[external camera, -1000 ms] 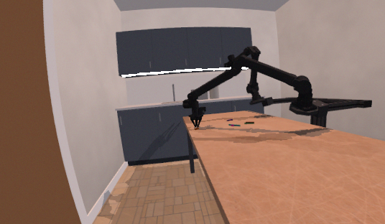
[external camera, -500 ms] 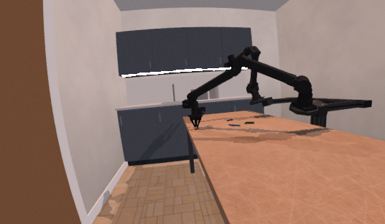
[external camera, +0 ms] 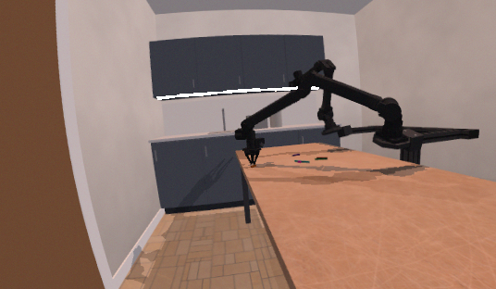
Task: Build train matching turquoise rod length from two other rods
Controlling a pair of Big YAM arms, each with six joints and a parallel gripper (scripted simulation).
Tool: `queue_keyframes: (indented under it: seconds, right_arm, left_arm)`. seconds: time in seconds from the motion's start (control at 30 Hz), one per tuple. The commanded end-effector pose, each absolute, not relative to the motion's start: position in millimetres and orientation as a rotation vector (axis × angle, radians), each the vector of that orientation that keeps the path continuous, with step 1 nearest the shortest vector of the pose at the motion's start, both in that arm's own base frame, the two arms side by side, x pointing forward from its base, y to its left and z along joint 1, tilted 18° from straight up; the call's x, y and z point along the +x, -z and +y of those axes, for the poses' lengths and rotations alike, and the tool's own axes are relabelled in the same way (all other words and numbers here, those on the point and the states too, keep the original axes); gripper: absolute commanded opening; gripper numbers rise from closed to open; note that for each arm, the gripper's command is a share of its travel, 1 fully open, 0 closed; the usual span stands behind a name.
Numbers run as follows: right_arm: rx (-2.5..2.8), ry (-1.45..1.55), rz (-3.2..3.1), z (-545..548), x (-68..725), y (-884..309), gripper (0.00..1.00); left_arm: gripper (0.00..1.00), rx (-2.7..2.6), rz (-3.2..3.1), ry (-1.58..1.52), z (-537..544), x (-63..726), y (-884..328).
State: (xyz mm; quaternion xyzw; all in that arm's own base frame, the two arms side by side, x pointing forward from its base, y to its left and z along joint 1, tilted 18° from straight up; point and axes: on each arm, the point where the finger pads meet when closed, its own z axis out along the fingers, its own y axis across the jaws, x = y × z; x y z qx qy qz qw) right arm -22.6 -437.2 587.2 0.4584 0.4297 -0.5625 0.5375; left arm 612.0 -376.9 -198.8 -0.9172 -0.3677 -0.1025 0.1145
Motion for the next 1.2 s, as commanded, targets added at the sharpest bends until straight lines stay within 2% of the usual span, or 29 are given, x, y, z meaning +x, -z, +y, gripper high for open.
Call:
queue_keyframes:
  seconds: [0.0, 1.17]
  right_arm:
    - [1.037, 1.385, 0.97, -418.4, -28.1, -633.0, 1.0]
    - [1.037, 1.385, 0.97, -418.4, -28.1, -633.0, 1.0]
  left_arm:
    - [0.23, -2.711, -1.084, 0.332, -383.8, 628.4, 185.0]
    - [0.23, -2.711, -1.084, 0.333, -383.3, 625.9, 178.6]
